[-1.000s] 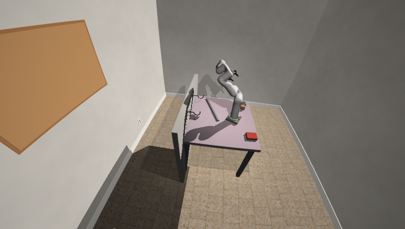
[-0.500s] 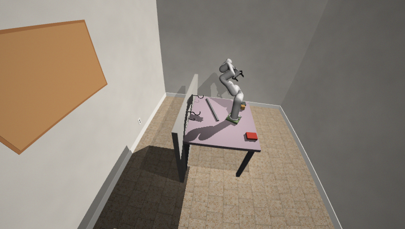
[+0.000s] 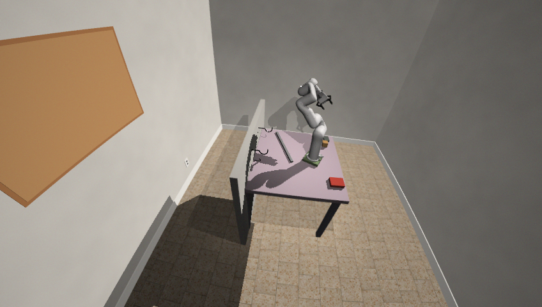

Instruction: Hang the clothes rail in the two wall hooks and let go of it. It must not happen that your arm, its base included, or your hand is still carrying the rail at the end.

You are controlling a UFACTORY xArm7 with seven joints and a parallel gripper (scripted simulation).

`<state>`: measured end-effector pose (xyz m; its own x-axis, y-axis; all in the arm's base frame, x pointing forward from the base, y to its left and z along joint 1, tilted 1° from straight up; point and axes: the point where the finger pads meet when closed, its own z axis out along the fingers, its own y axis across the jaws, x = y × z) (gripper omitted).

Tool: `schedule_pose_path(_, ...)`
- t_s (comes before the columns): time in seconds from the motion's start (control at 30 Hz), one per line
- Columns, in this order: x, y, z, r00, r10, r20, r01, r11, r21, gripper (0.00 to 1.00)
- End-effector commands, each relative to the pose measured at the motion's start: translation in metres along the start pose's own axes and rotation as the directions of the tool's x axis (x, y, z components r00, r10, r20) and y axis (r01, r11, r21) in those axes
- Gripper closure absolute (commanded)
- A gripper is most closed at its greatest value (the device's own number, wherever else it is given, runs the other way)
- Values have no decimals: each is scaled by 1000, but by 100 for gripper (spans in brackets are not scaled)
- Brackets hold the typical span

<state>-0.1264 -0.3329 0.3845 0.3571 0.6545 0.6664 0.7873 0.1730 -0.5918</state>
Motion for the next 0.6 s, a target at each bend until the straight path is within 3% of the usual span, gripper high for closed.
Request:
schedule_pose_path(0.0,0,-17,15,1000,3,-1,-3,1000,-7,0)
schedule_pose_path(0.03,0,-17,15,1000,3,-1,-3,1000,-7,0)
schedule_pose_path(0.13,2,-26,27,999,21,-46,-25,995,-93,0)
schedule_pose_path(0.47,5,-48,53,999,21,-47,-25,995,-94,0)
schedule_pose_path(0.57,8,-56,65,995,38,-90,-53,982,-180,0)
